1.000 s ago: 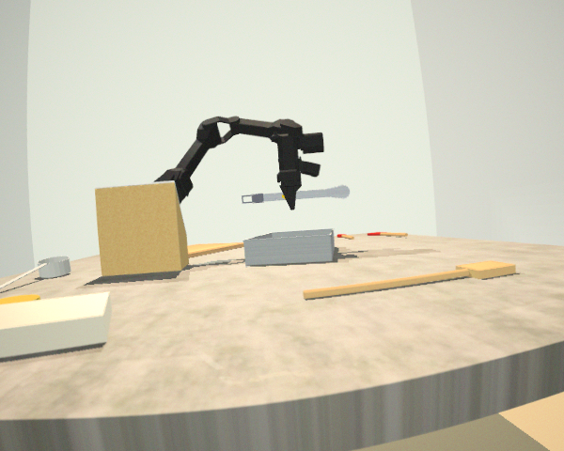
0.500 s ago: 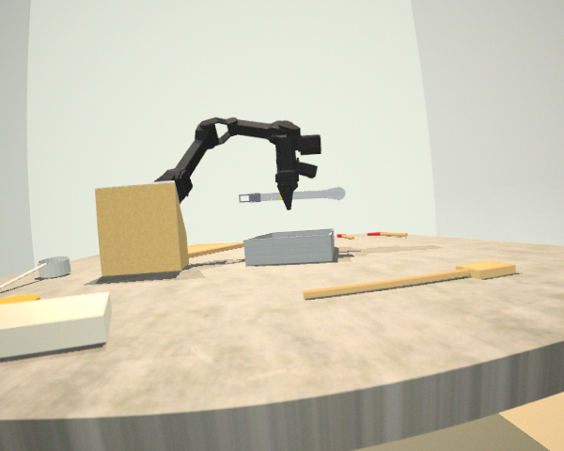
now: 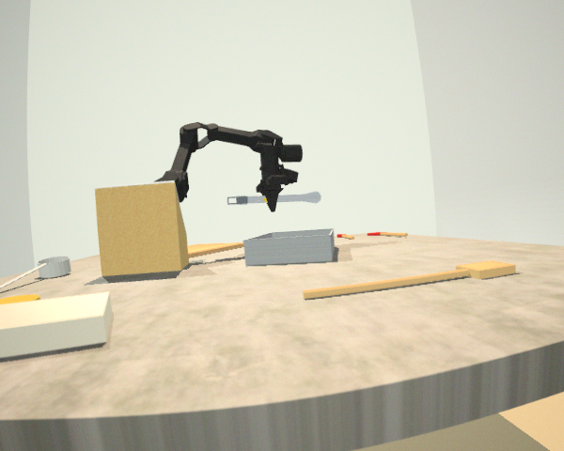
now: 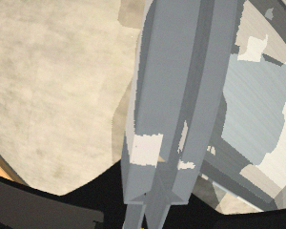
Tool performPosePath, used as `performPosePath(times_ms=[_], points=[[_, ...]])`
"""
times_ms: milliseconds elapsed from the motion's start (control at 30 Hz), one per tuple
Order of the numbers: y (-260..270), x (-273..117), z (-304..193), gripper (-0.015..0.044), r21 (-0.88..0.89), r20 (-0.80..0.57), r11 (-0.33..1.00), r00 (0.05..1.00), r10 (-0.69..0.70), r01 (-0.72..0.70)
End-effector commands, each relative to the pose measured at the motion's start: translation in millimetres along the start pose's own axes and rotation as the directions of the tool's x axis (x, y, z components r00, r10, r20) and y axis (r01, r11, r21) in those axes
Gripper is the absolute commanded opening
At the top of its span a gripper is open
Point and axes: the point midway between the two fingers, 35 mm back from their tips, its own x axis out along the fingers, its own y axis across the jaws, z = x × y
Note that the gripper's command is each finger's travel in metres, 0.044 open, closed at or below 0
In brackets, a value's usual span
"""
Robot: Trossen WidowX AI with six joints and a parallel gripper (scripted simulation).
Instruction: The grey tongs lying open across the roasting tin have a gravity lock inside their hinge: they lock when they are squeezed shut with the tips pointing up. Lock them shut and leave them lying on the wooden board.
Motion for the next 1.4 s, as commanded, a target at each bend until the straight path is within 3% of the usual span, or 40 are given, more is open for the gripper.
performPosePath(times_ms=[0,433,1367], points=[[24.6,-1.9,-12.8,-0.0150,-0.091,0.004,0.996,1.000,-0.001,0.002],[92.2,-8.5,-60.1,-0.0150,-0.351,0.011,0.936,1.000,0.028,-0.022],[149.7,9.3,-121.3,-0.0150,-0.590,-0.023,0.807,0.998,-0.054,0.030]])
